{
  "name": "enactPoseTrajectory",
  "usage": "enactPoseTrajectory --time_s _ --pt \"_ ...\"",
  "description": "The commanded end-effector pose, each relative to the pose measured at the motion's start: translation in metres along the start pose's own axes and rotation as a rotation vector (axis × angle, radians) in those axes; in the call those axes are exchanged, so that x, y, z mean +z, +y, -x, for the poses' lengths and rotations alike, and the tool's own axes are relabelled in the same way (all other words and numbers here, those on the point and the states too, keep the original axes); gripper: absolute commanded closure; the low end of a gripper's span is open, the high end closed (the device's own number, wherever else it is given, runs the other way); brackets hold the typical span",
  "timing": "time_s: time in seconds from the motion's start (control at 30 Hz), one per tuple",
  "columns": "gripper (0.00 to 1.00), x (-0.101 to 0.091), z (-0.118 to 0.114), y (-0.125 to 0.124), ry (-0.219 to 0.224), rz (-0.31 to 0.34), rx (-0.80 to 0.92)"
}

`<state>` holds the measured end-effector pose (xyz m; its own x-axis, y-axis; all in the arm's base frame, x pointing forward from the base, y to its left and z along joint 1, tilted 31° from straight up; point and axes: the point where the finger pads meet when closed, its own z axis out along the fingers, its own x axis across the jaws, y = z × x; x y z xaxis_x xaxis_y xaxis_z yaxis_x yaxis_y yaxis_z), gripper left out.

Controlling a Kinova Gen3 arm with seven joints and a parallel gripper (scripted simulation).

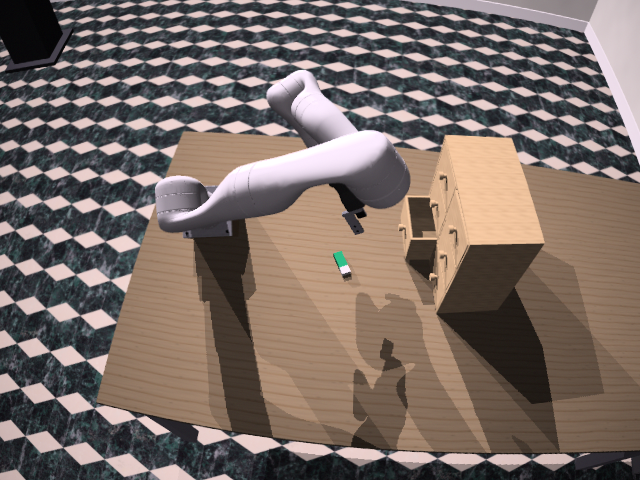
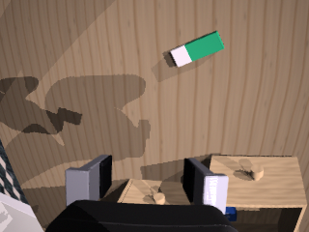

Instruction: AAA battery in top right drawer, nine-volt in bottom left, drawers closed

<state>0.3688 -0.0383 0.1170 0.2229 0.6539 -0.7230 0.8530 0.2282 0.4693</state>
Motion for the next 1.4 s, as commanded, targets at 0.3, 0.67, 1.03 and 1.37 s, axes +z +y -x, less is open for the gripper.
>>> enactPoseTrajectory --time_s 0.3,0.67,1.03,1.37 --pt "0.0 0.006 -0.035 0.004 0.122 0.16 0.008" --pt "0.0 0.001 -0.065 -0.002 0.243 0.216 0.024" --pt "0.0 -0.005 -0.084 -0.011 0.325 0.229 0.033" --pt "0.0 -0.006 -0.086 -0.012 0.336 0.23 0.034"
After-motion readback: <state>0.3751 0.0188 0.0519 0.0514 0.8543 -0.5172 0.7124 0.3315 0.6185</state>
